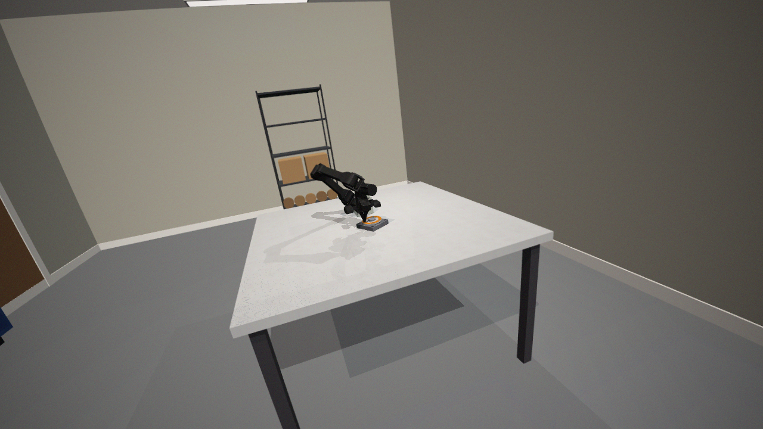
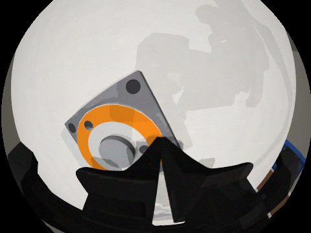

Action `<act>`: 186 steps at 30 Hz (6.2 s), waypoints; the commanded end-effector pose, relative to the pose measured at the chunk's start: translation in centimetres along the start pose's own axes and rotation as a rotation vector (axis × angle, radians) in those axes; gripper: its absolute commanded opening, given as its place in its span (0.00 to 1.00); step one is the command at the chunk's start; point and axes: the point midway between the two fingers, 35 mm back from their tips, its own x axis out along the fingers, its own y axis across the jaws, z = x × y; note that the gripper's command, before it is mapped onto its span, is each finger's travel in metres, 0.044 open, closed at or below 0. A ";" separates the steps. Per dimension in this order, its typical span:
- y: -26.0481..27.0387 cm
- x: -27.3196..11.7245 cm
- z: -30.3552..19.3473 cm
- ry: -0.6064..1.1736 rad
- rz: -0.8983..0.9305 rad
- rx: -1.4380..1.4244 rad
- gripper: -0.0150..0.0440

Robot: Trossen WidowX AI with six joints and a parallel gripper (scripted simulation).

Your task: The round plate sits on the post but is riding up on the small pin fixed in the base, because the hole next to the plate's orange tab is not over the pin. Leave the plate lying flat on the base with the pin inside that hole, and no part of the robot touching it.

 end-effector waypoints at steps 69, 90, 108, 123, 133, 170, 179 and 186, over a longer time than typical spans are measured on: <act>-0.2 0.1 -4.2 -0.002 -0.002 -0.004 0.25; 0.4 0.1 -5.4 -0.001 -0.002 -0.004 0.25; 1.5 0.1 -6.6 -0.001 -0.001 -0.004 0.25; 2.8 0.0 -7.1 -0.001 -0.001 -0.004 0.25; 4.0 -0.1 -7.4 -0.001 0.000 -0.004 0.25; 8.0 -0.5 -6.3 -0.001 0.002 -0.004 0.25; 8.4 -0.5 -5.9 -0.002 0.002 -0.004 0.25; 8.4 -2.0 -5.8 -0.002 0.003 -0.004 0.25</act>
